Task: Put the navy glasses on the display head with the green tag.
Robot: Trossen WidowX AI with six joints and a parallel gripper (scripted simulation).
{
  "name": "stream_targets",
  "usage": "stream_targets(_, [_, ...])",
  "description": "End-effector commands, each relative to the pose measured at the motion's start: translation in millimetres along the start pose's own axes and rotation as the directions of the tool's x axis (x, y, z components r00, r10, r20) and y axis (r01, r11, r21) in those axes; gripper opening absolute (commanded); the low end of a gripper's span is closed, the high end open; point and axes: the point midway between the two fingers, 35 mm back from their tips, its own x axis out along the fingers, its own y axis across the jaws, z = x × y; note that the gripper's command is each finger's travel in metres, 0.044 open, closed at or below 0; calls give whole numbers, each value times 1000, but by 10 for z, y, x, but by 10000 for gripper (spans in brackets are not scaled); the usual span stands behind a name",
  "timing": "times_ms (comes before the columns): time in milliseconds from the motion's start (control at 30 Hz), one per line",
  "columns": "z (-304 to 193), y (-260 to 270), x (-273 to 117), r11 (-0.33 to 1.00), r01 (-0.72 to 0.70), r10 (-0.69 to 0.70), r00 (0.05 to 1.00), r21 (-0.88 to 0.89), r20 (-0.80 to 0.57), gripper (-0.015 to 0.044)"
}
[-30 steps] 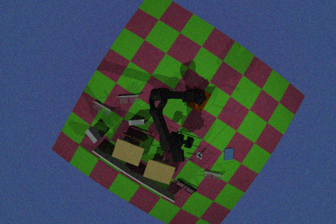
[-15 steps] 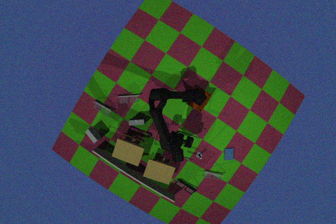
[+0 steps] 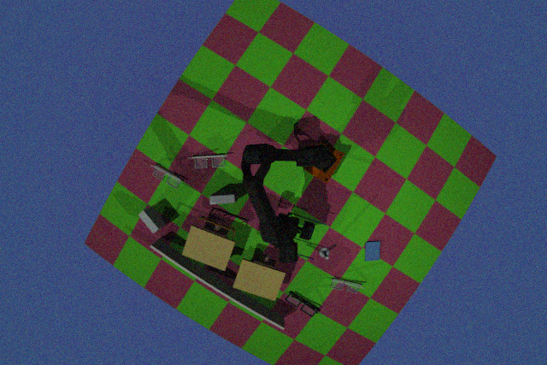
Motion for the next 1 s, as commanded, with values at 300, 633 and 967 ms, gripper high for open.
stream_targets(300, [-9,-6,106,1000,6,-6,1000,-5,1,0])
stream_targets(633, [-17,-10,187,1000,8,-8,1000,-4,1,0])
stream_targets(967, [-29,-15,267,1000,9,-9,1000,-4,0,0])
